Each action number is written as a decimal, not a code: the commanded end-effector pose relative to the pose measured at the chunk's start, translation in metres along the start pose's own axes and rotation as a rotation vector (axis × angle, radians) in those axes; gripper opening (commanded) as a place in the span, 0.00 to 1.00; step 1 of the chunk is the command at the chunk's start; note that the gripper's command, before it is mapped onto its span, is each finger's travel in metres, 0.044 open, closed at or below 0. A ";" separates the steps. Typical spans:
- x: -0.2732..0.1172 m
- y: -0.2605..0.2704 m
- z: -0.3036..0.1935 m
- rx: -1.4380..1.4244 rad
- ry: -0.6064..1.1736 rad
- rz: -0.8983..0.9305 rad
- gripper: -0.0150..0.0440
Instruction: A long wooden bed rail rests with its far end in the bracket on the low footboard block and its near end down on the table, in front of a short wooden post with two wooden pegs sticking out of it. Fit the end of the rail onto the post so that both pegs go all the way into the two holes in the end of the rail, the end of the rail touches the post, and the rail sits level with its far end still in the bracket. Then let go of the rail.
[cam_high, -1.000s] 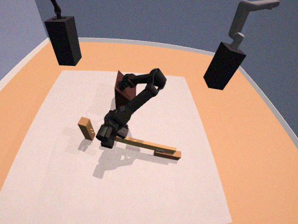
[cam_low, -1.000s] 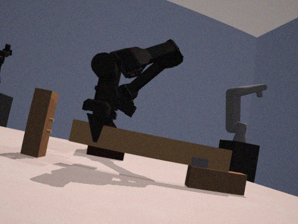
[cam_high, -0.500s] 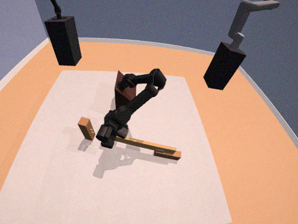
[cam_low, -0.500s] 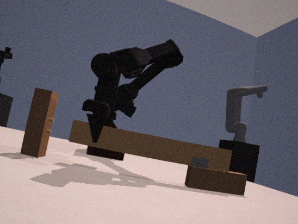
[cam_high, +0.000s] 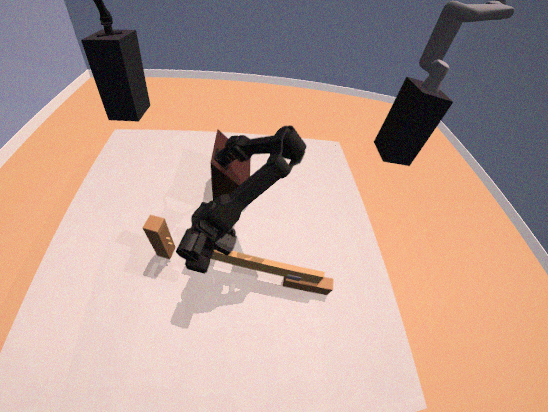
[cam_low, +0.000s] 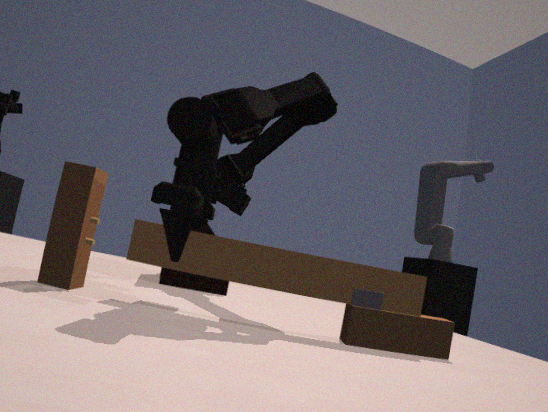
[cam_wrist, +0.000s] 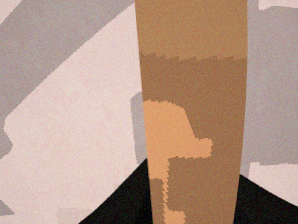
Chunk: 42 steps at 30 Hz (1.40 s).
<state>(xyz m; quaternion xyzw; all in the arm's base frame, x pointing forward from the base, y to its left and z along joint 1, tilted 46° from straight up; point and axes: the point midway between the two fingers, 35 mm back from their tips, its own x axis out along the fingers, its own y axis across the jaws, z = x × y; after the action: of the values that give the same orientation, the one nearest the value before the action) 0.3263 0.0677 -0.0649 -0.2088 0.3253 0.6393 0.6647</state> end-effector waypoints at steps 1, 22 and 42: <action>0.000 -0.001 0.000 -0.002 0.000 -0.002 0.25; 0.000 0.000 -0.004 -0.002 0.000 -0.002 0.25; -0.002 0.000 -0.010 -0.002 0.000 -0.003 0.25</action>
<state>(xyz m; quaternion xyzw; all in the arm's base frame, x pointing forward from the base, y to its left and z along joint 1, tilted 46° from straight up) 0.3247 0.0623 -0.0702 -0.2094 0.3255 0.6395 0.6643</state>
